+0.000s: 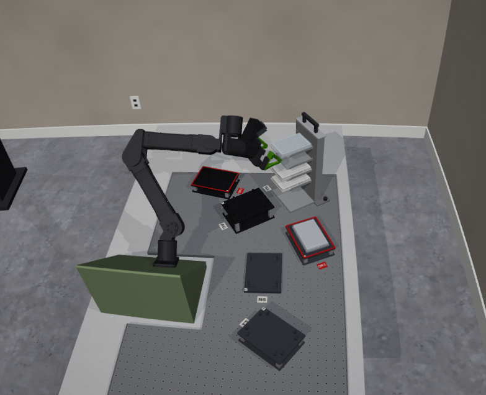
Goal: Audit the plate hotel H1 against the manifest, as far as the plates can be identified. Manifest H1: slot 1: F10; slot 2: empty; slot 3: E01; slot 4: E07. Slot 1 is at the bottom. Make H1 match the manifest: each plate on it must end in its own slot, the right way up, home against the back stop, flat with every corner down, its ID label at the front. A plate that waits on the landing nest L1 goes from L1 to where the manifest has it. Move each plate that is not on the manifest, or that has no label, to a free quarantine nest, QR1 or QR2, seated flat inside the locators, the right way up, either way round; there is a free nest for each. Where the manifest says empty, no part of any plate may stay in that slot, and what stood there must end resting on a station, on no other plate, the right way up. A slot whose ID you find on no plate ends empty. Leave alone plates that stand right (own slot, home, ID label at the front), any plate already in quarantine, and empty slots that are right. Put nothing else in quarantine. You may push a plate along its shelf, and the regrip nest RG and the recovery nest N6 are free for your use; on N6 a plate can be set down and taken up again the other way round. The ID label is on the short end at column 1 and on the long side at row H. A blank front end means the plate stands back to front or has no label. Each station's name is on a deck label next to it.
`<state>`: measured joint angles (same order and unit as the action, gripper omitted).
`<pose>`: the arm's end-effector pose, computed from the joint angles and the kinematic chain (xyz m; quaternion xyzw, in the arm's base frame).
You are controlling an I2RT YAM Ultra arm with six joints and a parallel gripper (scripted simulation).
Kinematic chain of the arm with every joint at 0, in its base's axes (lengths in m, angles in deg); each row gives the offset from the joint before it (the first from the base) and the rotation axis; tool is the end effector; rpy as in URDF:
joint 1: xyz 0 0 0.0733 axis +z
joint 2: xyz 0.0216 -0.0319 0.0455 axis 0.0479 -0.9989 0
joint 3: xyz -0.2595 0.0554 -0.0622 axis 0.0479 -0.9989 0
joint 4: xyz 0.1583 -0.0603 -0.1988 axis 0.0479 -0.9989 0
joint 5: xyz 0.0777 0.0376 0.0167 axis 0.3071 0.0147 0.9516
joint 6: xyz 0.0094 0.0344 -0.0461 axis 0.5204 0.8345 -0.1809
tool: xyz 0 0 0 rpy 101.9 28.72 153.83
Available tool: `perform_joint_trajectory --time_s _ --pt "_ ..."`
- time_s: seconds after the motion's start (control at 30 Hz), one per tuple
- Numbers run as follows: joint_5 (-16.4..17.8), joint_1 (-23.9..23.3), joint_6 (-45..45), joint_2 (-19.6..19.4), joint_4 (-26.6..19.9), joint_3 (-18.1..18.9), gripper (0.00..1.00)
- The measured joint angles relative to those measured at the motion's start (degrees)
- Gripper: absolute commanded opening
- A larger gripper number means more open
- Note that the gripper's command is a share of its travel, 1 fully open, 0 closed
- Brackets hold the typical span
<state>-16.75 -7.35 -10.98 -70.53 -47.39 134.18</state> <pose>0.2281 0.0080 0.3877 0.0219 0.7148 0.3946 0.5769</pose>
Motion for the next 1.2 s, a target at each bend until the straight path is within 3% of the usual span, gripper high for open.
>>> perform_joint_trajectory --time_s 0.53,0.87,0.9,1.2 --pt "-1.5 1.4 0.0 -4.0 0.6 3.5 1.0" --pt "-1.8 1.4 0.0 -4.2 0.6 4.1 1.0" --pt "-1.8 1.4 0.0 -4.2 0.6 4.1 0.86" --pt "-1.8 1.4 0.0 -4.2 0.6 4.2 0.86"
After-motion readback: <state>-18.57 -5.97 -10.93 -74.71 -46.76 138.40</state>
